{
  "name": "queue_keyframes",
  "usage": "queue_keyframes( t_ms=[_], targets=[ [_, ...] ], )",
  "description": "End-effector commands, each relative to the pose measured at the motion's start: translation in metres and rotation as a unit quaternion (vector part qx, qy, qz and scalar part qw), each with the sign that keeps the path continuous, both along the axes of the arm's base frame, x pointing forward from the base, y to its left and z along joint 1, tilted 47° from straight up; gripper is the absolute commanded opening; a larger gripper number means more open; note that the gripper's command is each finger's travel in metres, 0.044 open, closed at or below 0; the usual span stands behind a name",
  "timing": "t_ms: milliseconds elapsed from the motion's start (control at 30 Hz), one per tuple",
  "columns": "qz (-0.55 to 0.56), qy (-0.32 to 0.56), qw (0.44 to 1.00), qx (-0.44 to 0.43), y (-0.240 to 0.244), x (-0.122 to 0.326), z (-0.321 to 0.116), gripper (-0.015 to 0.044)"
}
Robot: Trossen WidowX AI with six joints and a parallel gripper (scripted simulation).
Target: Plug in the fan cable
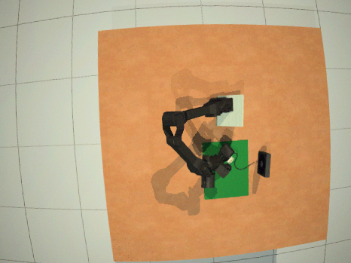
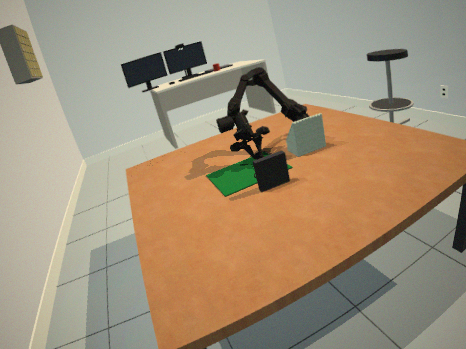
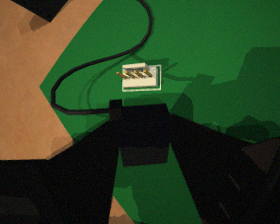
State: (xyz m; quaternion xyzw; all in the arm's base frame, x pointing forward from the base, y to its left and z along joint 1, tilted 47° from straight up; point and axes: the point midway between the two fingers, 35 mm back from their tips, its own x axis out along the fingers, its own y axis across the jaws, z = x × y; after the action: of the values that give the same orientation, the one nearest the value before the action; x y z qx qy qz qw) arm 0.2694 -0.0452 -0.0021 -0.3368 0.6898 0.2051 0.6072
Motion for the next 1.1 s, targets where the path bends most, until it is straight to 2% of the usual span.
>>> queue_keyframes(
  t_ms=[0,1067],
  targets=[
    [0.006,-0.010,1.000,0.024,-0.0002,-0.0024,-0.0016,0.0000],
    [0.078,-0.157,0.968,0.177,-0.0058,0.0008,0.0034,0.0000]
  ],
)
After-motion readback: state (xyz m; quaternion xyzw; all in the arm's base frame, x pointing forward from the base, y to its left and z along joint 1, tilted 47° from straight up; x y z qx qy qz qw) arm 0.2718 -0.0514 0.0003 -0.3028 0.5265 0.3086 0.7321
